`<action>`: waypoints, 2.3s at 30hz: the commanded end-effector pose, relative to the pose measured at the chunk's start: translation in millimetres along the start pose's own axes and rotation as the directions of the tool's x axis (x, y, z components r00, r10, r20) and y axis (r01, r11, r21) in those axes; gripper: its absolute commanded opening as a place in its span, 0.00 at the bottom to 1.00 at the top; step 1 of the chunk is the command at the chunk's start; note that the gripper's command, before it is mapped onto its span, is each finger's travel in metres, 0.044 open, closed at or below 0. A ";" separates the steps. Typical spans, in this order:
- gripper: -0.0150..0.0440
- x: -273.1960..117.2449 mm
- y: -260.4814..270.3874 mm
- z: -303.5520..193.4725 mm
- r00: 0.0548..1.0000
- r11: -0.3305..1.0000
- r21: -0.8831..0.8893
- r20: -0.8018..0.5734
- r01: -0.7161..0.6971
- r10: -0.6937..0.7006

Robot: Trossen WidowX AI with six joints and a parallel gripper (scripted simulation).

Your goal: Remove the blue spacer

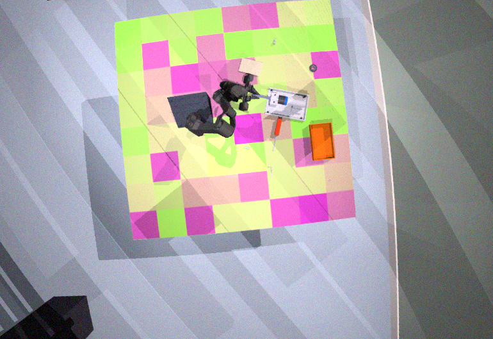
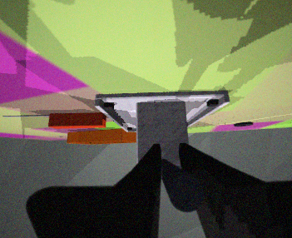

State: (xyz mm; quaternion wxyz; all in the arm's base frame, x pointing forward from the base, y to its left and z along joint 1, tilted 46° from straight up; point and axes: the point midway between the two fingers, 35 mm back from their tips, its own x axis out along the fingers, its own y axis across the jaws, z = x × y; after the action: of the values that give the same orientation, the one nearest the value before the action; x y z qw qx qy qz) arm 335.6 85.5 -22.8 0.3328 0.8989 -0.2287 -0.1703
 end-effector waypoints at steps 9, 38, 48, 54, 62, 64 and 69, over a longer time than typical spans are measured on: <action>0.25 -1.3 0.3 1.1 1.000 1.000 0.003 0.001 -0.002 0.002; 0.25 -3.7 0.2 2.5 1.000 1.000 0.003 0.001 -0.002 0.002; 0.25 -4.5 0.2 2.9 1.000 1.000 0.003 0.001 -0.002 0.002; 0.25 -5.0 0.2 3.2 1.000 1.000 0.003 0.001 -0.002 0.002; 0.25 -5.7 0.2 3.6 1.000 1.000 0.003 0.001 -0.002 0.002; 0.25 -5.8 0.2 3.7 1.000 1.000 0.003 0.001 -0.002 0.002; 0.25 -6.2 0.2 3.9 1.000 1.000 0.003 0.001 -0.002 0.002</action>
State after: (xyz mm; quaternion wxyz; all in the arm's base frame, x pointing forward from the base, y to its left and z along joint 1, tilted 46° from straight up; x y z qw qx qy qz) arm 329.3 86.8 -24.3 0.3326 0.8988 -0.2290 -0.1704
